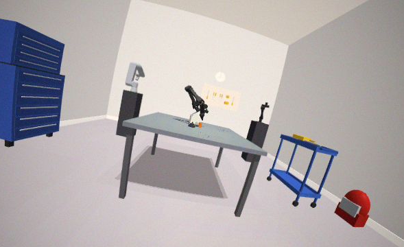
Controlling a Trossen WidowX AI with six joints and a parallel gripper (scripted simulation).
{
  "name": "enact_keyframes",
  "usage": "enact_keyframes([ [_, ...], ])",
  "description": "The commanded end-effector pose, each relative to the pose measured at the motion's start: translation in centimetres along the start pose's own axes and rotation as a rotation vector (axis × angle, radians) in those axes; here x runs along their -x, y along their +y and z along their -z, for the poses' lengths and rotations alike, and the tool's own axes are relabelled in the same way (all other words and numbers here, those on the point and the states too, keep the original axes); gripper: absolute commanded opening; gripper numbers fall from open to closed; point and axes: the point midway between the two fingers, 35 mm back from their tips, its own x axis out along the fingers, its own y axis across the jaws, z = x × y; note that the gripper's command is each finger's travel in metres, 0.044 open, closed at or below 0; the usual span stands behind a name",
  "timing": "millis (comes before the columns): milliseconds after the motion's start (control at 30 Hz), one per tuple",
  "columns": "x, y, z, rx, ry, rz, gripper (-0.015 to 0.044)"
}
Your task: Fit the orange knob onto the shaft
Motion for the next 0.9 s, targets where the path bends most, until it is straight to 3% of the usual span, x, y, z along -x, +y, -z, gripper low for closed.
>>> enact_keyframes([
  [0, 2.29, -1.15, -0.01, -0.027, 0.240, 0.177, 0.0440],
  [400, 2.84, -1.37, -0.13, -0.047, 0.276, 0.222, 0.0440],
  [867, 2.73, -1.41, -0.34, -1.257, 0.106, 0.364, 0.0440],
])
